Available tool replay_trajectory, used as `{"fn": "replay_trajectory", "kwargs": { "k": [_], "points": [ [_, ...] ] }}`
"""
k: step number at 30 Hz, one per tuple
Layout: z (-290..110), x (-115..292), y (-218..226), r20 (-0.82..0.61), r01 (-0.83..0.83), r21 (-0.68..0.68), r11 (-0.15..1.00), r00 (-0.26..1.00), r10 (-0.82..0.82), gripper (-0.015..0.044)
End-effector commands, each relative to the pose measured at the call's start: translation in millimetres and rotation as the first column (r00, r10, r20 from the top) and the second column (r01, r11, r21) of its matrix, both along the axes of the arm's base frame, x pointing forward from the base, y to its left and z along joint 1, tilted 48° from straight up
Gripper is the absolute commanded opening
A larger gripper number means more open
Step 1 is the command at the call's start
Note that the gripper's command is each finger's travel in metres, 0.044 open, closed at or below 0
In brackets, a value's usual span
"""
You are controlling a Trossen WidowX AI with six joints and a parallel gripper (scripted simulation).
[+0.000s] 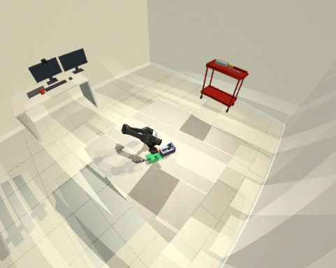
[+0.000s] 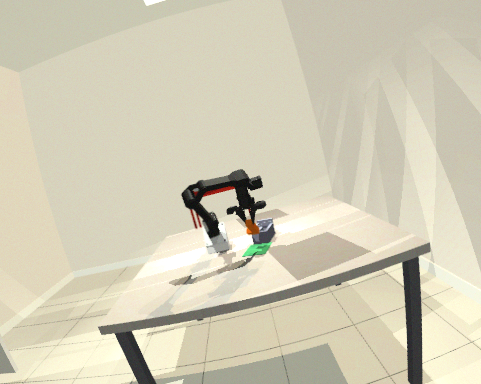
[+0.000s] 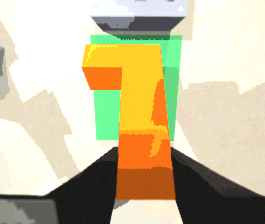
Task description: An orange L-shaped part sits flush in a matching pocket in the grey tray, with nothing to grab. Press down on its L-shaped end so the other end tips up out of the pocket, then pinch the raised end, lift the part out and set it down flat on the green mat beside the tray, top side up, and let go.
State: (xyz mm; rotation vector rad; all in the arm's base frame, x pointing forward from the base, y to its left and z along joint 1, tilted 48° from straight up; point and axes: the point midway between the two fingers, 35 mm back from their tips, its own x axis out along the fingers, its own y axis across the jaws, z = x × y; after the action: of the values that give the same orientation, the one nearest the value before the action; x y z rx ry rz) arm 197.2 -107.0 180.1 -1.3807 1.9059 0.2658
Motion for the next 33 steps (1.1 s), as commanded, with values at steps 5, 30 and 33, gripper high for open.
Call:
{"fn": "replay_trajectory", "kwargs": {
  "k": [5, 30, 33],
  "points": [
    [-8, -4, -9, -0.003, 0.000, -0.003, 1.000, 1.000, 0.000, 0.0000],
    [-35, -10, -39, -0.002, 0.000, -0.004, 1.000, 1.000, 0.000, 0.0000],
    [-38, -10, -43, -0.002, 0.000, -0.005, 1.000, 1.000, 0.000, 0.0000]
  ]
}}
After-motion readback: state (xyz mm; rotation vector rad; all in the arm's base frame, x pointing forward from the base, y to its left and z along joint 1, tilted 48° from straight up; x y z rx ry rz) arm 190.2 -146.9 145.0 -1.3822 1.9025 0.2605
